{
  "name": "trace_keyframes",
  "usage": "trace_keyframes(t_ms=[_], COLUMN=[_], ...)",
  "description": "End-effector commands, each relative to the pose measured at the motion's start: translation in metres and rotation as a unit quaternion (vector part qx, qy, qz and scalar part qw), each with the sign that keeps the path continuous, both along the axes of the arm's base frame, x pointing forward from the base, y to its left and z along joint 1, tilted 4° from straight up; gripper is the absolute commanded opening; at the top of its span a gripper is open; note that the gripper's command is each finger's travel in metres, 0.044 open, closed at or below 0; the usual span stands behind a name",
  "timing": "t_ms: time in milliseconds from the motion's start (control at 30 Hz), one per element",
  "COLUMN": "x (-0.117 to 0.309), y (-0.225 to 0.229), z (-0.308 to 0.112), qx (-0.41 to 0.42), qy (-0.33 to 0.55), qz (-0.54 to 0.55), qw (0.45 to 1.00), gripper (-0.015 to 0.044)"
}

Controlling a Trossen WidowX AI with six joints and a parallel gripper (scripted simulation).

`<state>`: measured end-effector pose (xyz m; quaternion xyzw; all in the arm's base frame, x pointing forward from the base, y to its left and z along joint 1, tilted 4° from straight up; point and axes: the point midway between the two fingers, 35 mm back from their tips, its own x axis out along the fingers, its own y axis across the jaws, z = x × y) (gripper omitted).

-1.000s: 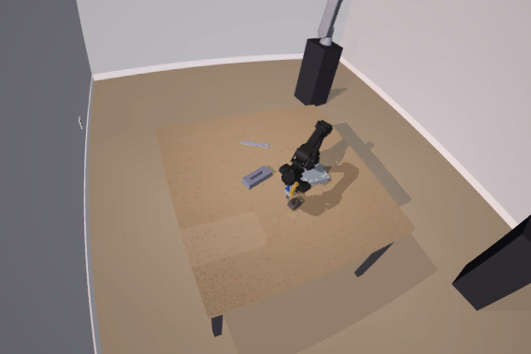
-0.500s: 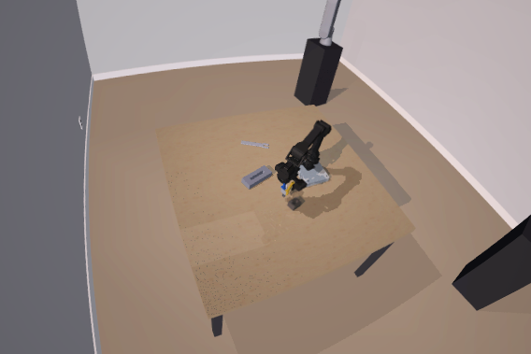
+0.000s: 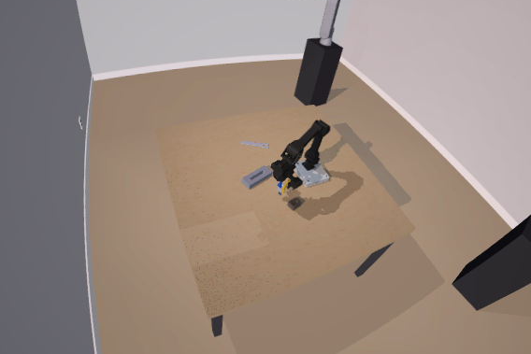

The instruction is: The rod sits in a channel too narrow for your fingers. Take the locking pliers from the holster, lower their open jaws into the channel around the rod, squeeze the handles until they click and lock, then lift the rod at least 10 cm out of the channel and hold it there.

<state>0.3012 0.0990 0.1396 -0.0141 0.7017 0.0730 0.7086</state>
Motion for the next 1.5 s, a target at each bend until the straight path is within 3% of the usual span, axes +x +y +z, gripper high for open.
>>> trace_keyframes(t_ms=[0, 1467], x=[0.004, 0.026], y=[-0.007, -0.076], z=[0.001, -0.004], qx=[0.000, -0.004], qy=[-0.002, -0.003], qz=[0.002, 0.009], qw=[1.000, 1.000], gripper=[0.0321, 0.0321])
